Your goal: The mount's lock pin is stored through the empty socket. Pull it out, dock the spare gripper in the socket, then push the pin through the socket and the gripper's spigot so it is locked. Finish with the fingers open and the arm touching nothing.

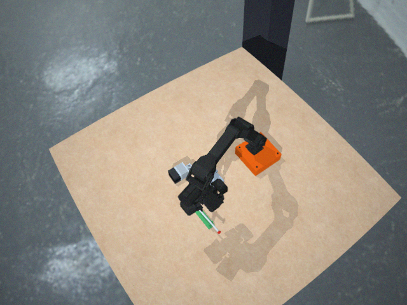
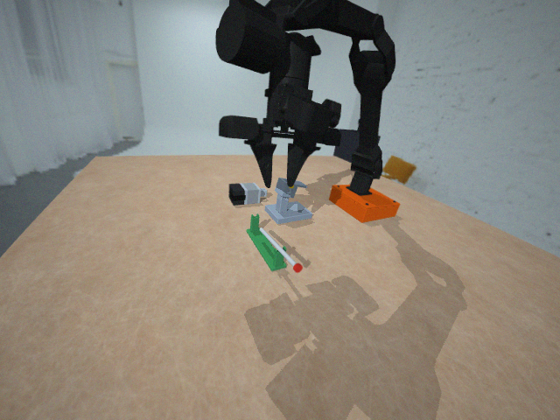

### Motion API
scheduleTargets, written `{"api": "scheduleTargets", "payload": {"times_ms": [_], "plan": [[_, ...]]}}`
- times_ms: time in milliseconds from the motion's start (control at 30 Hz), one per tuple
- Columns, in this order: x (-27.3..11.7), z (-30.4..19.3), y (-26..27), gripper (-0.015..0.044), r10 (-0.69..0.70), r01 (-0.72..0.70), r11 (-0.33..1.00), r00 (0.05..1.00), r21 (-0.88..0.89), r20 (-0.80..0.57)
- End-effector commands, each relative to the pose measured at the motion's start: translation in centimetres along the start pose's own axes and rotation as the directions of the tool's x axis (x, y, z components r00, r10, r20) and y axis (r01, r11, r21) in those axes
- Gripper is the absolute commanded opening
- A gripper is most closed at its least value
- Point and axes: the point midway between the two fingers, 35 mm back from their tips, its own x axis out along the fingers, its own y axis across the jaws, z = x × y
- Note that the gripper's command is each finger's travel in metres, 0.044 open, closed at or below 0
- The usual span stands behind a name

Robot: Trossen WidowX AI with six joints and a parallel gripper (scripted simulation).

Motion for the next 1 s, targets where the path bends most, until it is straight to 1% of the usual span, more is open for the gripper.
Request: {"api": "scheduleTargets", "payload": {"times_ms": [0, 67, 133, 333, 967], "plan": [[0.5, 0.0, 0.4, 0.0180, 0.025, -0.026, 1.000, 1.000, -0.015, -0.012], [0.7, 0.0, 0.3, 0.0180, 0.025, -0.025, 1.000, 1.000, -0.015, -0.012], [1.7, -0.1, 0.3, 0.0180, 0.025, -0.025, 1.000, 1.000, -0.015, -0.012], [7.2, -0.8, 0.6, 0.0180, 0.025, -0.026, 1.000, 1.000, -0.015, -0.012], [9.8, -1.1, 0.5, 0.0180, 0.025, -0.025, 1.000, 1.000, -0.015, -0.012]]}}
